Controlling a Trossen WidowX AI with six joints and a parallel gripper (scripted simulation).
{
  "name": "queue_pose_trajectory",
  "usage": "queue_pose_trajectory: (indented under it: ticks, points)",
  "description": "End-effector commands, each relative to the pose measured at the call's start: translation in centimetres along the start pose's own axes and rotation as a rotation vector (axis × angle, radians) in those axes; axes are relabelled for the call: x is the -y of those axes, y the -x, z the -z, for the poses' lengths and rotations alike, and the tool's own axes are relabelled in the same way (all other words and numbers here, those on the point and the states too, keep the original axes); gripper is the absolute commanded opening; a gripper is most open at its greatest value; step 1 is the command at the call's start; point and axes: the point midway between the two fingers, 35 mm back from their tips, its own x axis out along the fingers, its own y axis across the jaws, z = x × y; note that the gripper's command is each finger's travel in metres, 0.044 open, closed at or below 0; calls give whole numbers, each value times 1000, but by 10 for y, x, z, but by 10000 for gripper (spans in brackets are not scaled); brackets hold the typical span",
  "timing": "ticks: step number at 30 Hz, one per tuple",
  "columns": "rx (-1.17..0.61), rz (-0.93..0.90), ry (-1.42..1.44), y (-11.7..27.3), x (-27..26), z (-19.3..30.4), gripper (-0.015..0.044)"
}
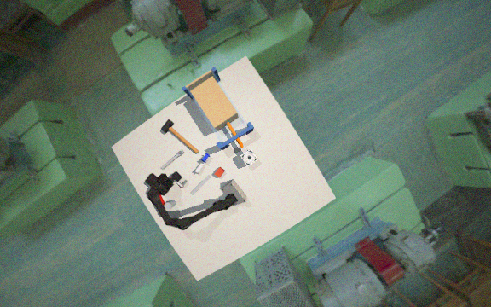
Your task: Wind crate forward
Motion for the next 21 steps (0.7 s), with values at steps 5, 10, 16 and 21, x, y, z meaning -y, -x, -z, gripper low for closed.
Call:
queue_pose_trajectory:
  ticks: [5, 10, 16, 21]
  points:
    - [1, 4, 204, -1, 0, 0, 440]
    - [1, 4, 331, -2, 0, 0, 440]
    - [1, 4, 485, -3, 0, 1, 440]
    - [1, 4, 612, -4, 0, 1, 440]
